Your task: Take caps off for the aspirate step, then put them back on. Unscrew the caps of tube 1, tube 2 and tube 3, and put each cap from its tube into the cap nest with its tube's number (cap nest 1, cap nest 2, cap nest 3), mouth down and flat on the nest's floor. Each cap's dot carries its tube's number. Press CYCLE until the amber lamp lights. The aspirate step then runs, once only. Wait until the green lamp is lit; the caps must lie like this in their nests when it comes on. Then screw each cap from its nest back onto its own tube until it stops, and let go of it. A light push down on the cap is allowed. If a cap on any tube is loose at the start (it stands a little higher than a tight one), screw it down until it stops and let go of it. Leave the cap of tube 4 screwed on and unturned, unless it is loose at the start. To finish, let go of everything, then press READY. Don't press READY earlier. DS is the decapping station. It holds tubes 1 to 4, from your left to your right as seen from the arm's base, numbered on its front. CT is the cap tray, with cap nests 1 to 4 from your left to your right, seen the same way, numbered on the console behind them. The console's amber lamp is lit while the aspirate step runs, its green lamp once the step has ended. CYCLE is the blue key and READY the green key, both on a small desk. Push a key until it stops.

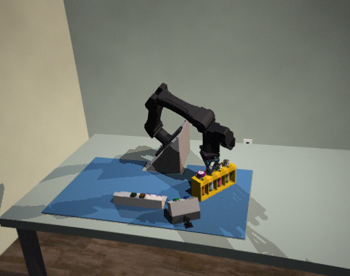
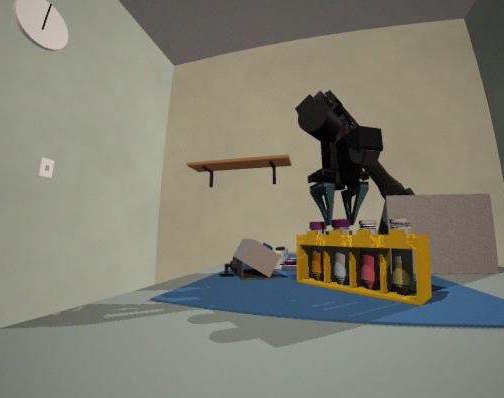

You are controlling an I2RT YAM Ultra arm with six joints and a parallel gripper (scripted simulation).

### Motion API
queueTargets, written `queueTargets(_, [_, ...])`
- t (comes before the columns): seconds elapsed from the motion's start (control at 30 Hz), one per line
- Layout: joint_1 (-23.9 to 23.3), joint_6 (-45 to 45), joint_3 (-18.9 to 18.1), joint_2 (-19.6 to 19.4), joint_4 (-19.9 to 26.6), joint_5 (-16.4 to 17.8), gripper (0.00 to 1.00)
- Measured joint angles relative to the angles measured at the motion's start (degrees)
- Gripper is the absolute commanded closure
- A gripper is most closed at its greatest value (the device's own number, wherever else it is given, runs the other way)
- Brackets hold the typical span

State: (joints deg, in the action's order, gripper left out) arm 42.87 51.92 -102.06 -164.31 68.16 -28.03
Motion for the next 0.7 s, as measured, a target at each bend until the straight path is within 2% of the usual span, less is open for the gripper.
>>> queueTargets(0.53, [0.2,-42.7,-0.7,0.0,0.5,0.2,0.51])
queueTargets(0.7, [0.3,-49.5,-0.8,0.0,0.5,0.3,0.51])
